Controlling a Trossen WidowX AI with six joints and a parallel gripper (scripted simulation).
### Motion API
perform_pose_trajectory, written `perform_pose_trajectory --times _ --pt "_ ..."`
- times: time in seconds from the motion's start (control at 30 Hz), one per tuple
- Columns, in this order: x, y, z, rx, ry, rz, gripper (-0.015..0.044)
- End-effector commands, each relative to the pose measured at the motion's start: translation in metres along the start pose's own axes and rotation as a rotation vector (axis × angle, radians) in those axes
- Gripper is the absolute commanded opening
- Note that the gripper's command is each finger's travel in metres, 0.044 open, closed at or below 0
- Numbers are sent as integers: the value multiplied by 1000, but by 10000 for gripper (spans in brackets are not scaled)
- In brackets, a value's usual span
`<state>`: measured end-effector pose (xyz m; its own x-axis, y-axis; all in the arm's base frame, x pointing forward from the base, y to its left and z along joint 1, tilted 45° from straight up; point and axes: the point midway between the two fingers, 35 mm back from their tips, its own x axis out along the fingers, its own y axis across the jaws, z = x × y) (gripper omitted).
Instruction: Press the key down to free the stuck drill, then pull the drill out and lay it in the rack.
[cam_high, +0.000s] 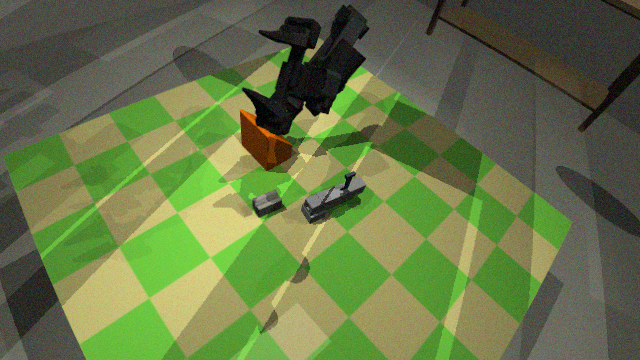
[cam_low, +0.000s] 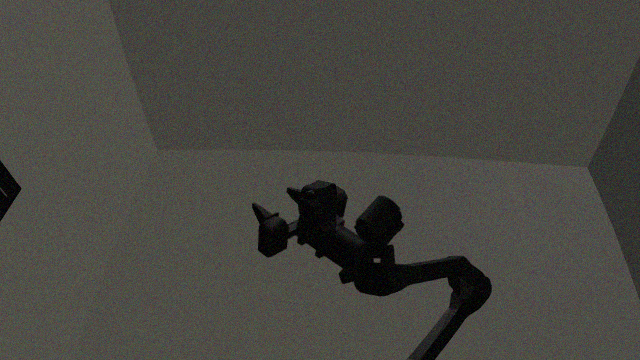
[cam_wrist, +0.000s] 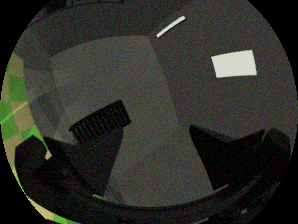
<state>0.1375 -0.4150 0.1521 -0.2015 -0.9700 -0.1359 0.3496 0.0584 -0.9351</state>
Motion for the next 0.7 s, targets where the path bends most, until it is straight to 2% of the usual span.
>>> perform_pose_trajectory --times 0.0,0.27,0.33,0.47,0.67 --pt "0 0 0 0 0 0 374" --pt "0 1 1 0 -5 7 164" --pt "-3 13 11 1 -41 67 111" --pt "-19 58 39 -12 -146 304 6" --pt "-75 130 64 -58 -235 755 0"
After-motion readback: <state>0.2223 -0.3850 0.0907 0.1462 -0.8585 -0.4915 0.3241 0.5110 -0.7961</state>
